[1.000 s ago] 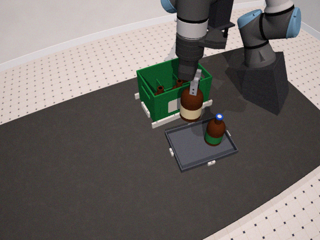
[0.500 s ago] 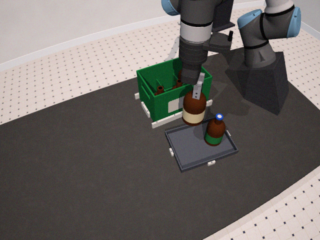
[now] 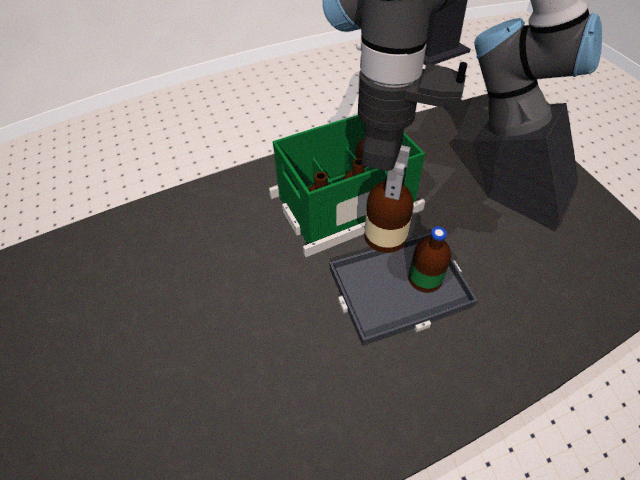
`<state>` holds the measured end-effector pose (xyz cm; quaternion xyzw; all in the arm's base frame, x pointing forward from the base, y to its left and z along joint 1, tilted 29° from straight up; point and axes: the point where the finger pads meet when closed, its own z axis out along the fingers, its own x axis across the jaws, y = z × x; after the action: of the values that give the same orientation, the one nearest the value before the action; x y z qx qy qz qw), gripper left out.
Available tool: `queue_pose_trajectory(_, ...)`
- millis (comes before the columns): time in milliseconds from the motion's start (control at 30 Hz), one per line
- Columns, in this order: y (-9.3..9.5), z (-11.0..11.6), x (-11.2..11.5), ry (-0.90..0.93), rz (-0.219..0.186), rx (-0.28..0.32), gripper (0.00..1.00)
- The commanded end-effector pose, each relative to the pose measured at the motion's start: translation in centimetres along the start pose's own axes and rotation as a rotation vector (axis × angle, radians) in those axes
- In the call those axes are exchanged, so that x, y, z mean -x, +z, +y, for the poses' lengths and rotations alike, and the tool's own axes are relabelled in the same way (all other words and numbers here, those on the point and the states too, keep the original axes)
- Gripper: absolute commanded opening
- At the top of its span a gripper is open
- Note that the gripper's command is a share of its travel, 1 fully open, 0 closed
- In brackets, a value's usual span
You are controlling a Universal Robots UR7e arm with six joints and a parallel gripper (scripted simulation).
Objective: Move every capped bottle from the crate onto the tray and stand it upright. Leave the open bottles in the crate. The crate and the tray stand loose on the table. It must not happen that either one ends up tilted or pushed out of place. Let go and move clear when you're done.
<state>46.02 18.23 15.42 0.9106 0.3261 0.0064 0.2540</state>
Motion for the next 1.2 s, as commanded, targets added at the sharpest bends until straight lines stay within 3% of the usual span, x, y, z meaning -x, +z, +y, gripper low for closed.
queue_pose_trajectory(0, 0.3, 0.0, 0.0, 0.000, 0.001, 0.001, 0.00)
queue_pose_trajectory(433, 2.9, -0.4, -0.3, -0.001, 0.001, 0.001, 0.00)
queue_pose_trajectory(533, 2.2, -0.3, -0.2, -0.001, 0.001, 0.001, 0.00)
queue_pose_trajectory(1000, 5.0, -0.3, -0.3, -0.001, 0.001, 0.001, 0.00)
queue_pose_trajectory(1167, 4.6, -0.3, -0.3, -0.001, 0.001, 0.001, 0.00)
